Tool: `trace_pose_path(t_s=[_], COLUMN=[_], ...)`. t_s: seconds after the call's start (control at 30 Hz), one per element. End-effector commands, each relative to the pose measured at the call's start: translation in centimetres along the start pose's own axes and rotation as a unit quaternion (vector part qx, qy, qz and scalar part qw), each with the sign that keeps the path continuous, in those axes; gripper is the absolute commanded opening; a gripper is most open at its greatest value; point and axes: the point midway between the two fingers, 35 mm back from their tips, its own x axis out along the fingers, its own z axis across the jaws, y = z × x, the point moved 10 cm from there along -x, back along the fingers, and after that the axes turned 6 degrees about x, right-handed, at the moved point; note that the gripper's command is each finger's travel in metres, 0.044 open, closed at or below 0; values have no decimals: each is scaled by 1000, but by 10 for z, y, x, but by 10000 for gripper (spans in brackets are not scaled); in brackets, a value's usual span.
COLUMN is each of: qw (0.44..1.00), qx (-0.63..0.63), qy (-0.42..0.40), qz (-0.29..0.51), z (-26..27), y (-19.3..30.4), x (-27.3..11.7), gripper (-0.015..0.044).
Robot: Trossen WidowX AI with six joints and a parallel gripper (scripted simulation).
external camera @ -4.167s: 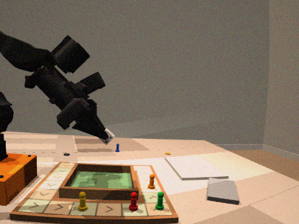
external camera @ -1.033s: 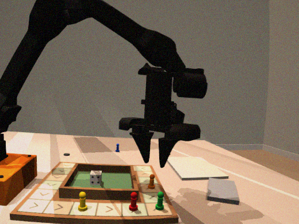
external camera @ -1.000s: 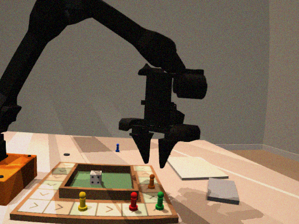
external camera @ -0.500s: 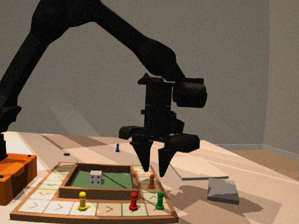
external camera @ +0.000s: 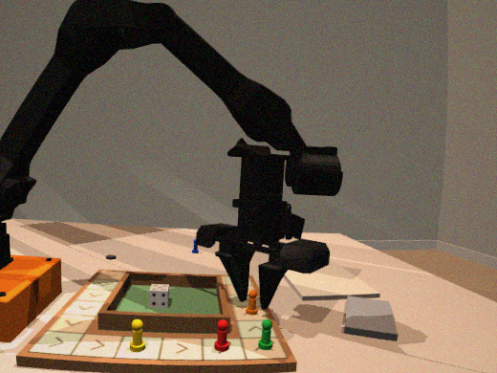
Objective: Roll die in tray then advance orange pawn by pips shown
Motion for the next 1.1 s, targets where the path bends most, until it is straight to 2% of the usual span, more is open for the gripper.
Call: trace_pose_path(t_s=[0.0,0.03,0.43,1.07], qw=[1000,1000,1000,1000], qx=[-2,-2,-2,-2], qy=[-4,-4,-4,-4], qz=[2,2,2,2], z=[1,1,0,-3], y=[1,1,0,3], x=[4,4,0,-119], gripper=[95,69,0,0])
